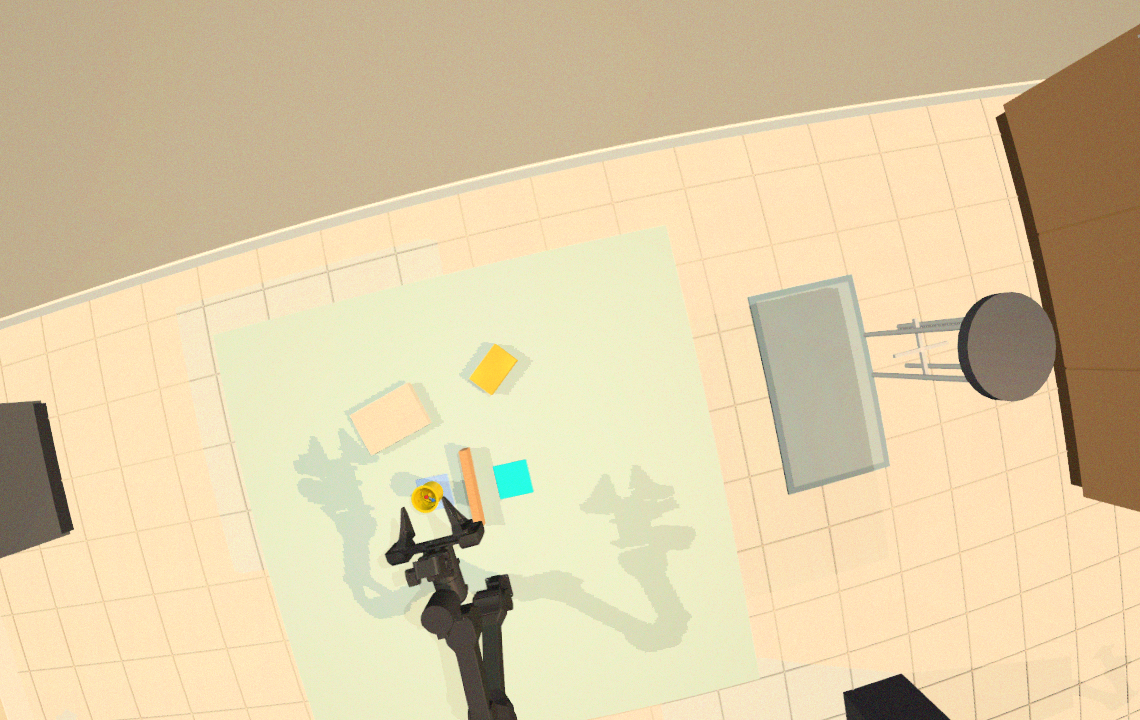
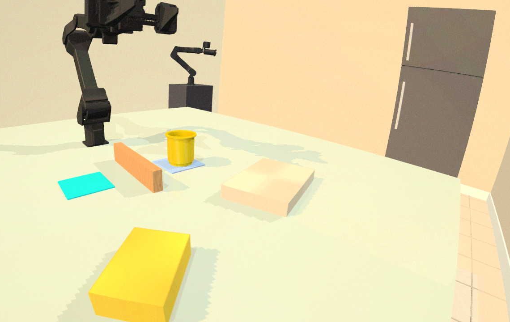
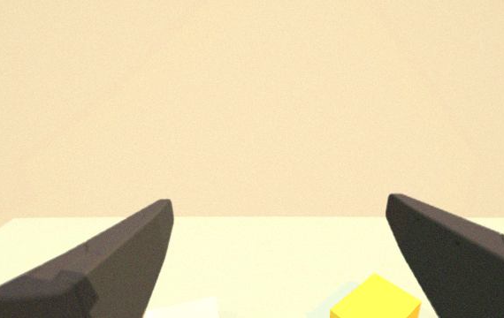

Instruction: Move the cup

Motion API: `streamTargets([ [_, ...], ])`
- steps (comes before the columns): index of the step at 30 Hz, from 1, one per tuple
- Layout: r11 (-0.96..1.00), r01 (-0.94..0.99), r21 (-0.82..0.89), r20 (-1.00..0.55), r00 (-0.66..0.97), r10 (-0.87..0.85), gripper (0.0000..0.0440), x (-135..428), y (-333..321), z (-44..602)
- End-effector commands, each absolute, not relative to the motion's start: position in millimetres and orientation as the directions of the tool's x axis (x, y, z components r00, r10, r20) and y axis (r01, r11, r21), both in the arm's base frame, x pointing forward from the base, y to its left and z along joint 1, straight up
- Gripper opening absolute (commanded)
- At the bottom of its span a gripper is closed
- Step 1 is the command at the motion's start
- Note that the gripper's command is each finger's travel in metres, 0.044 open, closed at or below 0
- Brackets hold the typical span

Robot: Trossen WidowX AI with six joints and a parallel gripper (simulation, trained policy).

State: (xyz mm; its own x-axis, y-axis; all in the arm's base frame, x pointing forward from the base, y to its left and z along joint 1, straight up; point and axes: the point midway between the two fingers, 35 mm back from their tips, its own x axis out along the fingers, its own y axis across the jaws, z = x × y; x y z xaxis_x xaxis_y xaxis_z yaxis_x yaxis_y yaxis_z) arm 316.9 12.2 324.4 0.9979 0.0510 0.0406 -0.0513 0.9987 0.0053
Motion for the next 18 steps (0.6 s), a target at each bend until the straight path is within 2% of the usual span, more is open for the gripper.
streamTargets([
  [1, 0.999, -0.054, 0.006, 0.041, 0.998, 0.054, 0.0374, 316.8, 12.9, 325.8],
  [11, 0.997, -0.068, 0.042, -0.004, 0.998, 0.069, 0.0115, 317.8, 18.2, 331.2],
  [12, 0.996, -0.069, 0.049, -0.013, 0.997, 0.070, 0.0102, 318.2, 18.9, 331.1],
  [18, 0.991, -0.083, 0.109, -0.063, 0.994, 0.090, 0.0109, 321.3, 25.6, 333.2],
])
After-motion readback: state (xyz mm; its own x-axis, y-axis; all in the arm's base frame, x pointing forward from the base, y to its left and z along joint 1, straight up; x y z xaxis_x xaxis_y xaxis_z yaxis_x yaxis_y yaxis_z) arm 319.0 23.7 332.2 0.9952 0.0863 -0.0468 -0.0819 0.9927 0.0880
